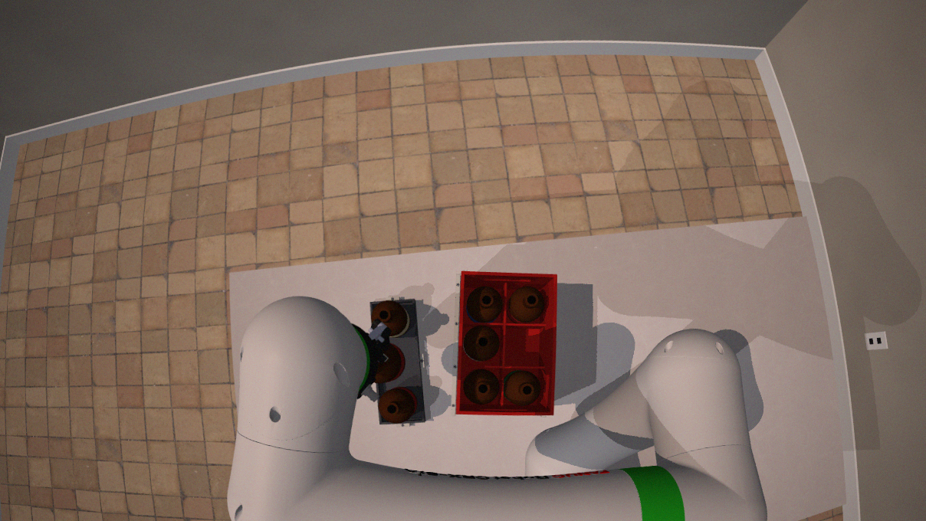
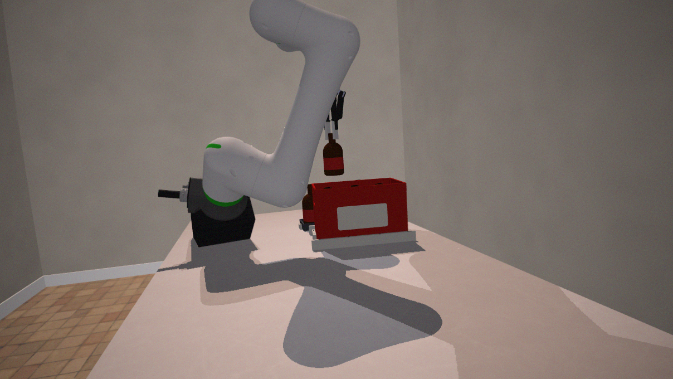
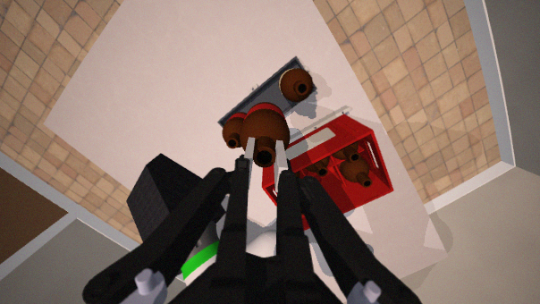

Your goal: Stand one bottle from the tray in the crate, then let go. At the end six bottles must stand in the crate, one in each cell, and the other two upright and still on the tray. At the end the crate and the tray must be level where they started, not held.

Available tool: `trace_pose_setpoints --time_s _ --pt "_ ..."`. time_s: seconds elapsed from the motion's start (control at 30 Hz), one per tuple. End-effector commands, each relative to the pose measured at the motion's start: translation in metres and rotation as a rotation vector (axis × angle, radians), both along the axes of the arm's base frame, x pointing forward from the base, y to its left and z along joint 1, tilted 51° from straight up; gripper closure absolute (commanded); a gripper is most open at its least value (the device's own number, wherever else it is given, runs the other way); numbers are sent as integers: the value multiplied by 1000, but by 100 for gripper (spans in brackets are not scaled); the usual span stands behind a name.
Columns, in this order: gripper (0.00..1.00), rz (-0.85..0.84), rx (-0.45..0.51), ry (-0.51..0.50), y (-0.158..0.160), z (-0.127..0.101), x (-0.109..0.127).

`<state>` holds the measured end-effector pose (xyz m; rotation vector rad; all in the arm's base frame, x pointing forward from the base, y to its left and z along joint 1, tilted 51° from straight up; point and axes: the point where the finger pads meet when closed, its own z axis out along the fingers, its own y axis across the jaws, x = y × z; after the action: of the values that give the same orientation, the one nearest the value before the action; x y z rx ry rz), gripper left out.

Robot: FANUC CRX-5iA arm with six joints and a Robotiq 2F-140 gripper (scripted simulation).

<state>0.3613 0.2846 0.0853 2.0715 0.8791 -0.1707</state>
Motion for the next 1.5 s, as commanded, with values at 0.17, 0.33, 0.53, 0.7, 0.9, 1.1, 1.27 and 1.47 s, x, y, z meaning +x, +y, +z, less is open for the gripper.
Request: trace_pose_setpoints --time_s 0.17,0.33,0.53,0.7,0.9,1.1,1.27,1.47 --pt "100 0 0 0 -1 1 0" --pt "100 0 0 0 -2 3 0" --pt "100 0 0 0 -3 4 0" --pt "100 0 0 0 -5 6 0" --pt "100 0 0 0 -8 10 0" --pt "100 0 0 0 -10 13 -1" --pt "100 0 0 0 -14 17 -1" --pt "100 0 0 0 -19 23 -1"
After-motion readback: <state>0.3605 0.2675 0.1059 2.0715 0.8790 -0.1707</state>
